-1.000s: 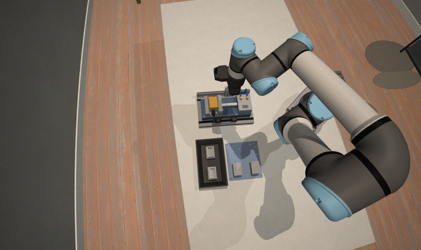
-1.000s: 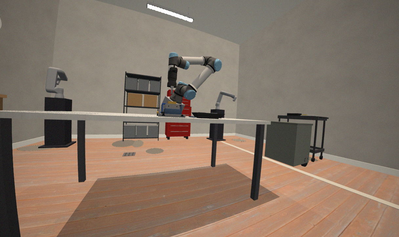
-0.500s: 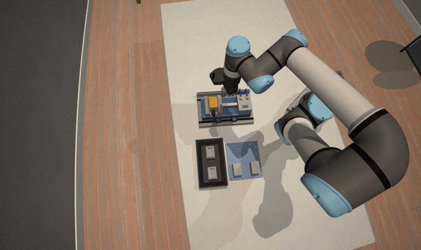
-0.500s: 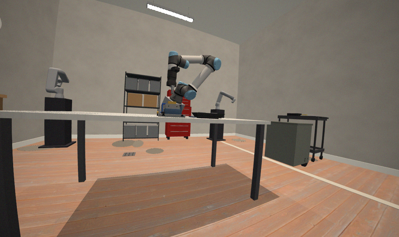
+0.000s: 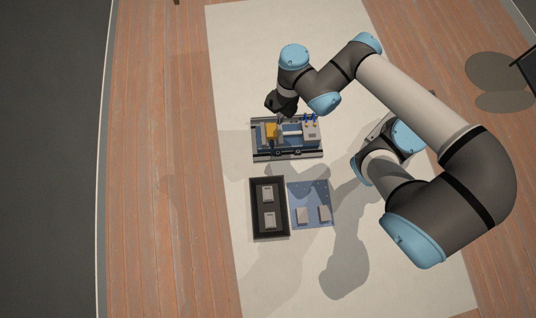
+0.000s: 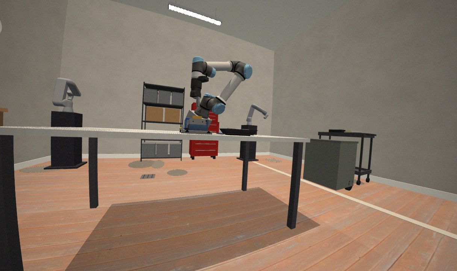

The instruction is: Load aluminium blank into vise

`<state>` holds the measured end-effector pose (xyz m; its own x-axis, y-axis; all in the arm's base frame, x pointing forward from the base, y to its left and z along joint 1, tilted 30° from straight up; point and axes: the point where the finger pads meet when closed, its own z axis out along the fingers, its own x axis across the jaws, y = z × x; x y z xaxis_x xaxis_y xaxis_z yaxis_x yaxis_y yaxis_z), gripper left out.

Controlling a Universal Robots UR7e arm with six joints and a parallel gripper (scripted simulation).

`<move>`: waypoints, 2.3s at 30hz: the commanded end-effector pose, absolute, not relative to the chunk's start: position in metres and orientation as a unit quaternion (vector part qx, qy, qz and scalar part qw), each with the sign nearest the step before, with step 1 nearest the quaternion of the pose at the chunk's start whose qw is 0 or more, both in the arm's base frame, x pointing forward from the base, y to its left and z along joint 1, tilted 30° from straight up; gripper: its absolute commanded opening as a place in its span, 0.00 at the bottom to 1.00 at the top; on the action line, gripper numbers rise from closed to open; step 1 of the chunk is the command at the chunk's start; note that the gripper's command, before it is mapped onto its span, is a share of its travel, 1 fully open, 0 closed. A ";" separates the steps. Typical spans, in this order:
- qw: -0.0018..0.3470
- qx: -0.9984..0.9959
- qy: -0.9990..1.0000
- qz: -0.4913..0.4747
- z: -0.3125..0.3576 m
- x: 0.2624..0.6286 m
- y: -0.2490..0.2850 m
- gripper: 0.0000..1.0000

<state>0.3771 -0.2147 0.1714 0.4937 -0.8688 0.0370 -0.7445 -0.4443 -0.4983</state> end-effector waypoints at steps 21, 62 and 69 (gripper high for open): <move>0.154 -0.951 0.162 -0.212 0.177 0.400 -0.224 0.00; 0.144 -0.958 0.119 -0.219 0.177 0.402 -0.226 1.00; 0.144 -0.958 0.119 -0.219 0.177 0.402 -0.226 1.00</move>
<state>0.4023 -0.2255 0.1769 0.8766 -0.2905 0.3837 -0.1643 -0.9300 -0.3288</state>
